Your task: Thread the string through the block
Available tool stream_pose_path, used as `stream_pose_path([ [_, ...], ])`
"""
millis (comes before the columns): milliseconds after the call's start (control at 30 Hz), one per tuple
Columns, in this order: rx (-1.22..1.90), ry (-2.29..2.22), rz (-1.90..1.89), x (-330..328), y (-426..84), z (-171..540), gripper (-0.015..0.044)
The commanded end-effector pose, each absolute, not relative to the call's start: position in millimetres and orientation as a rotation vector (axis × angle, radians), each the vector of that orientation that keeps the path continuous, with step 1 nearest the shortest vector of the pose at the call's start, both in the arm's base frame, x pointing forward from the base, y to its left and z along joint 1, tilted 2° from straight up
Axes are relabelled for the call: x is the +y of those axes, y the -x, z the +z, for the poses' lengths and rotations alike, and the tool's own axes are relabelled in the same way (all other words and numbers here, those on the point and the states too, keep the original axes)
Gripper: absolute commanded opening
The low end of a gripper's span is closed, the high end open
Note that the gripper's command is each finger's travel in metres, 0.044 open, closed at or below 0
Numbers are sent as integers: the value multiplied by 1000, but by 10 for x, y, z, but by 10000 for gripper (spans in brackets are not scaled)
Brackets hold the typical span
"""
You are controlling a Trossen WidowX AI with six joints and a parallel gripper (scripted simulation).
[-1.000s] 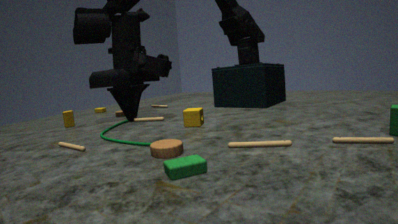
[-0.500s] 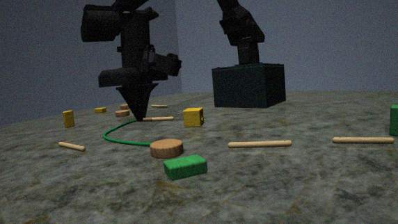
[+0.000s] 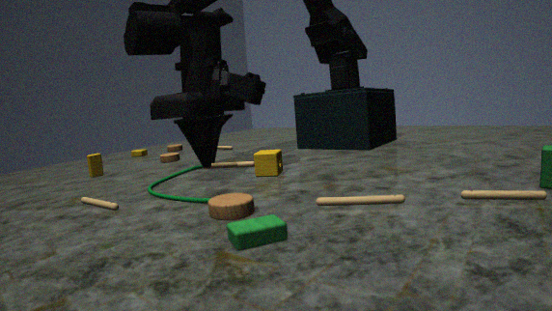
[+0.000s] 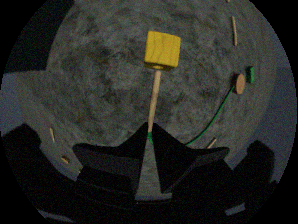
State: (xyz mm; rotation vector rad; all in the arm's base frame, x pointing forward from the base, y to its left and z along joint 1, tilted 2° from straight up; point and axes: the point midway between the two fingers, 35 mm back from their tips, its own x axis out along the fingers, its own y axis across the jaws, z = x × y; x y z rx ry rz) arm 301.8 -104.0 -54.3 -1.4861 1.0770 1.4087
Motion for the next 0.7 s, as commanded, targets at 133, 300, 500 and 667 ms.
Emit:
stream_pose_path([
  [133, 1080, 1490, 1401, -971, -2994, -535, 0],
  [300, 1080, 1490, 1402, -903, -2974, -535, 0],
  [500, 1079, 1489, 1402, -816, -2949, -537, 0],
  [667, 1079, 1488, 1403, -746, -2928, -540, 0],
])
